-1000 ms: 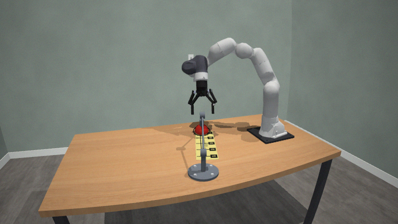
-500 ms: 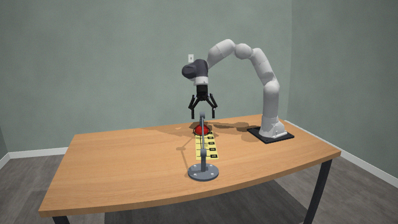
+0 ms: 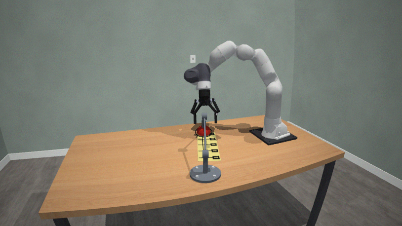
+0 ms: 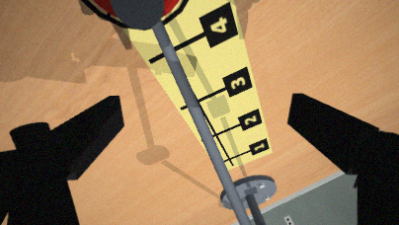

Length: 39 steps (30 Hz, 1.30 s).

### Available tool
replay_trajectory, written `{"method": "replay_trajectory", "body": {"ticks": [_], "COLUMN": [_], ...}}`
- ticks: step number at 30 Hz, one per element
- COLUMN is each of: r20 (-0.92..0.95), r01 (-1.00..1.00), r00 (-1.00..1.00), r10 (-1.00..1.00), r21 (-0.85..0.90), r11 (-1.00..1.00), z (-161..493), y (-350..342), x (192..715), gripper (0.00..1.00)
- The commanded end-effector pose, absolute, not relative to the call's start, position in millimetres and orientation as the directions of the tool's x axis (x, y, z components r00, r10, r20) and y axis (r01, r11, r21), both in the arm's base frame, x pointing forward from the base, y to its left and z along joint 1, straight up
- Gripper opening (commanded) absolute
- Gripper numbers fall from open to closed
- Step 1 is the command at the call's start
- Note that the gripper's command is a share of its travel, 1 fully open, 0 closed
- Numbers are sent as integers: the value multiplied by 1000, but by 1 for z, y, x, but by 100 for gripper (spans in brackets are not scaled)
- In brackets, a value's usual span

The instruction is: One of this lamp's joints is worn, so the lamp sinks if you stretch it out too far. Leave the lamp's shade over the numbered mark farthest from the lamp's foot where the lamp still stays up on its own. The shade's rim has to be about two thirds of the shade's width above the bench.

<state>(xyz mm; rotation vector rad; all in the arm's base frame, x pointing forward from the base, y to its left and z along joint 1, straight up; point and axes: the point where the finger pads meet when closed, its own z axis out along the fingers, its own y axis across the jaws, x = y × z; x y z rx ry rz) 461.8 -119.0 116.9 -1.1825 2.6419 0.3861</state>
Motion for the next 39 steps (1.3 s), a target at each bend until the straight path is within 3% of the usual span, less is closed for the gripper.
{"method": "replay_trajectory", "body": {"ticks": [1,39], "r20": [-330,-330], "r01": [-849,-866], "r00": [-520,-486], "r10": [-788,-810], "r21": [95,56], "r11": [520,497], "z": [114,104], "y": [-122,-124], "x": [463,468], "gripper": [100,100]}}
